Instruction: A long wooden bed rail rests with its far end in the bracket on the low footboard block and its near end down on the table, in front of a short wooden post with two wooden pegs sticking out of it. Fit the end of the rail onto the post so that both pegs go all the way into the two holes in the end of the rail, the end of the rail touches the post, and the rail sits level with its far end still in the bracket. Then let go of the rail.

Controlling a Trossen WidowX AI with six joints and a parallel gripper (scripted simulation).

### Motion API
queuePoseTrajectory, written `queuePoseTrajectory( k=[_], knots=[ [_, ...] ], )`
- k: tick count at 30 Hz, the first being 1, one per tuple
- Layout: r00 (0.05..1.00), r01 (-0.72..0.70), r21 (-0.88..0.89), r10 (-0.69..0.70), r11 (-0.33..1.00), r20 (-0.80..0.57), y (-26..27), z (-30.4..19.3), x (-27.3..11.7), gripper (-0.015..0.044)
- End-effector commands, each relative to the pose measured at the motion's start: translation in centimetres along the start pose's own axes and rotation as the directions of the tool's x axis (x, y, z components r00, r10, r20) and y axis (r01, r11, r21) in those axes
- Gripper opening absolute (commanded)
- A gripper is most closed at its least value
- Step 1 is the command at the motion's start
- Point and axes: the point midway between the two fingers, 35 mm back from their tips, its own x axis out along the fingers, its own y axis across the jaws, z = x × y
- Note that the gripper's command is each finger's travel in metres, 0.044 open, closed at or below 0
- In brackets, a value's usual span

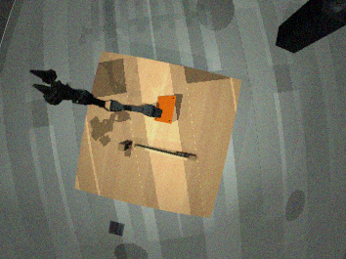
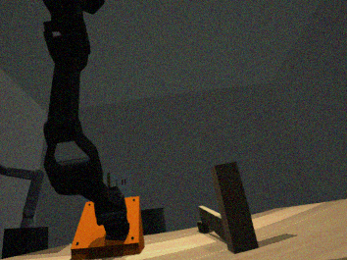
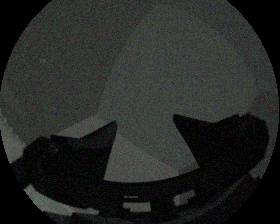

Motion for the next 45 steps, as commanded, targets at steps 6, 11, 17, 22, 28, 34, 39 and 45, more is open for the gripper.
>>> queuePoseTrajectory(
  k=[6, 11, 17, 22, 28, 34, 39, 45],
  knots=[
    [0.893, 0.402, -0.382, -0.449, 0.832, -0.041, -14.6, -4.3, -0.1, 0.044],
    [0.78, 0.527, -0.535, -0.626, 0.66, -0.003, -21.0, -4.3, -2.1, 0.044],
    [0.606, 0.617, -0.666, -0.793, 0.419, 0.062, -28.1, -3.4, -5.8, 0.044],
    [0.438, 0.651, -0.727, -0.89, 0.219, 0.123, -33.4, -2.1, -9.8, 0.044],
    [0.203, 0.588, -0.809, -0.964, -0.019, 0.17, -38.5, -0.9, -15.6, 0.044],
    [-0.12, 0.407, -0.878, -0.968, -0.251, 0.222, -42.9, 1.2, -24.2, 0.044],
    [-0.358, 0.24, -0.908, -0.9, -0.344, 0.247, -44.6, 2.9, -31.4, 0.044],
    [-0.6, 0.041, -0.94, -0.761, -0.338, 0.248, -44.9, 4.3, -39.2, 0.044]
  ],
)
